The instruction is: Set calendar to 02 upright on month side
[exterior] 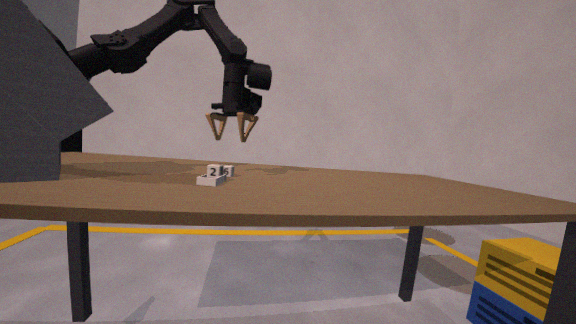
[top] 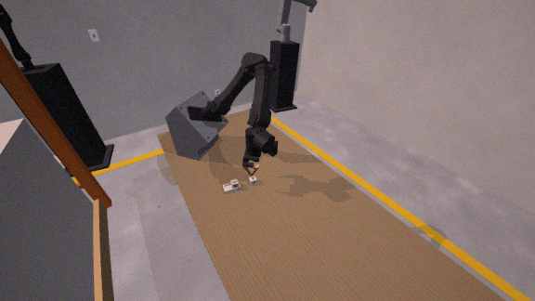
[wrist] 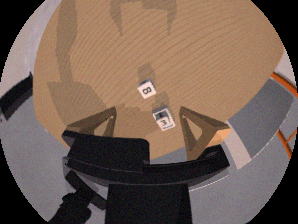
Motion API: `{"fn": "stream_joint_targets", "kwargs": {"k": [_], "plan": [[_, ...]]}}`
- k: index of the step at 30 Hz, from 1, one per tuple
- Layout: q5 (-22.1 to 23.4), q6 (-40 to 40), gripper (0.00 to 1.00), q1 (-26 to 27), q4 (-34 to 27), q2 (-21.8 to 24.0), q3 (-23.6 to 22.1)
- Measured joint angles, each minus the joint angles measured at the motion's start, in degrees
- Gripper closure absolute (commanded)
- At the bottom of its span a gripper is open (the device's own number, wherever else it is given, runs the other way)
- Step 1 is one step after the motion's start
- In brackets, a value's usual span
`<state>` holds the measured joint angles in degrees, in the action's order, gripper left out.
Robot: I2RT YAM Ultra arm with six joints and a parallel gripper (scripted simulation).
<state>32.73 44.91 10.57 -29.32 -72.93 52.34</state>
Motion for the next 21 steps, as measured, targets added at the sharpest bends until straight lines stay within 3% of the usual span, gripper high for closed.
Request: {"fn": "stream_joint_targets", "kwargs": {"k": [21], "plan": [[-0.02, -40.39, 0.0, -0.28, 0.63, -0.26, -0.13]]}}
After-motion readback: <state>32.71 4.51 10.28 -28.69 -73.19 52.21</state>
